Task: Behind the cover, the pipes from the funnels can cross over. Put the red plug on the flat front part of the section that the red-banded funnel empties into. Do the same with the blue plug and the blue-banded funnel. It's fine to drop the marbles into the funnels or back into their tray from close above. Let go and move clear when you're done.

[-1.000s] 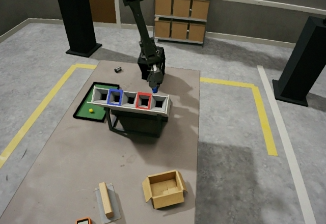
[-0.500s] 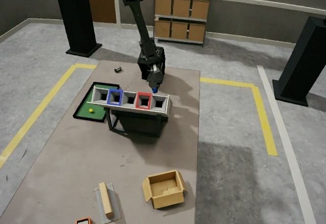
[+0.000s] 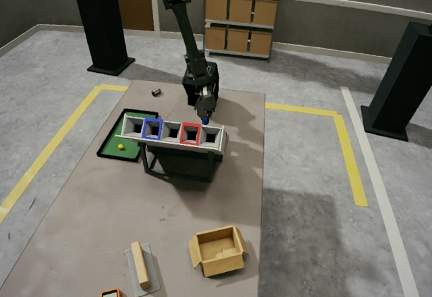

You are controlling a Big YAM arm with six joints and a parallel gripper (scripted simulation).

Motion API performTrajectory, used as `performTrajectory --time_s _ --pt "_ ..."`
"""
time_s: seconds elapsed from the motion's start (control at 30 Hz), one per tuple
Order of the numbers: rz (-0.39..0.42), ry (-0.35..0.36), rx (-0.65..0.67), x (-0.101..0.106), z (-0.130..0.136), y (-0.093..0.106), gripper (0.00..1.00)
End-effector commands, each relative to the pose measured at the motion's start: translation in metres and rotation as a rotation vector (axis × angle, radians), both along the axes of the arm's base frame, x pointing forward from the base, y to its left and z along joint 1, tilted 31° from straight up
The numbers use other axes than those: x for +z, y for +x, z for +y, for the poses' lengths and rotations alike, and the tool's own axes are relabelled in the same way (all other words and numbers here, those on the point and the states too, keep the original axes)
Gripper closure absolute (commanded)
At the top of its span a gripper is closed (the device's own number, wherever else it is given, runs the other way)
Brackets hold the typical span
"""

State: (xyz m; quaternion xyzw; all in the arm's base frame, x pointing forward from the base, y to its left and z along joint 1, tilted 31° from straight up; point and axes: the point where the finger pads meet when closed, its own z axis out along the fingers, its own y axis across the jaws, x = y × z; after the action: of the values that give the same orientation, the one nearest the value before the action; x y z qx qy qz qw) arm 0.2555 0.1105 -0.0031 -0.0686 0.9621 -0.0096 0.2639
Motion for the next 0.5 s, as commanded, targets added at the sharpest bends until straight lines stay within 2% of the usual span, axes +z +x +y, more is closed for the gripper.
performTrajectory --time_s 0.0,0.47 --pt "0.003 -0.006 -0.001 -0.007 -0.002 0.004 1.0" --pt "-0.004 -0.002 -0.001 -0.028 -0.001 0.021 1.0"
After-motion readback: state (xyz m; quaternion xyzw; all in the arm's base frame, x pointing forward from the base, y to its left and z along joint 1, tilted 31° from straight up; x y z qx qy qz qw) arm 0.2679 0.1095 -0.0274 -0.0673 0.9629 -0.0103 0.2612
